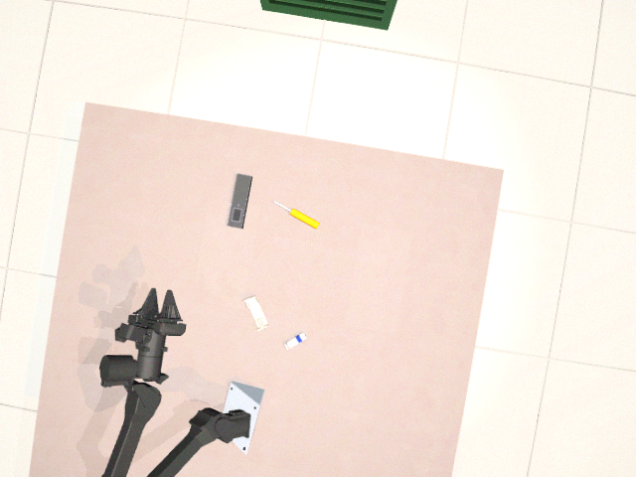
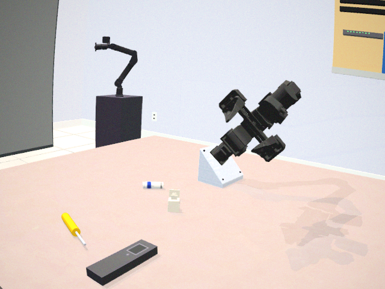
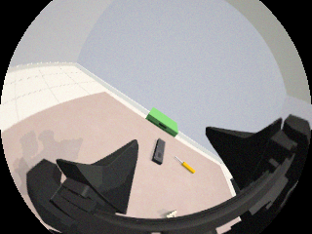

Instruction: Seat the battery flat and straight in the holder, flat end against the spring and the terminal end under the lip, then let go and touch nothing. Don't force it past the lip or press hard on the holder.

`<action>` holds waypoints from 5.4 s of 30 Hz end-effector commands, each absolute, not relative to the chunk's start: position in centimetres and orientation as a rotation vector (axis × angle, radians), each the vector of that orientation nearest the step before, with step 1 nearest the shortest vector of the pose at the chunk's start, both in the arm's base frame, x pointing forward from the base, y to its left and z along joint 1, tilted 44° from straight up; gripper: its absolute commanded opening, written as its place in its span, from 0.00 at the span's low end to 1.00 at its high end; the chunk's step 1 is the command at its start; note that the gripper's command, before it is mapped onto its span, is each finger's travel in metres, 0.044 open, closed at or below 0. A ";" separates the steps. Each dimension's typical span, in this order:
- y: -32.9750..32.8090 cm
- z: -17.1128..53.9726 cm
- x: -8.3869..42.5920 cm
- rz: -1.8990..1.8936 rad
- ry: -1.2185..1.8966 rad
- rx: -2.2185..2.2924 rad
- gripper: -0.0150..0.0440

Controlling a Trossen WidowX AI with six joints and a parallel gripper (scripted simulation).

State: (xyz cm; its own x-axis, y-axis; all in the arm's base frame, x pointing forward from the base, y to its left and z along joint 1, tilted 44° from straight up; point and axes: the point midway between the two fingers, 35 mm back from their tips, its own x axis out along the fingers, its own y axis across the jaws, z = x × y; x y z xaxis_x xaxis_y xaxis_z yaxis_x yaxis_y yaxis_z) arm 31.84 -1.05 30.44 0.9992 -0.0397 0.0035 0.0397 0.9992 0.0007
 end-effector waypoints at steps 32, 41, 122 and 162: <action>-12.8 -5.4 22.6 -0.144 1.516 1.368 0.65; -12.3 -5.9 22.7 -0.145 1.516 1.368 0.65; -9.1 2.2 28.0 -1.168 1.442 2.228 0.38; -3.7 3.6 30.9 -1.446 1.190 2.844 0.38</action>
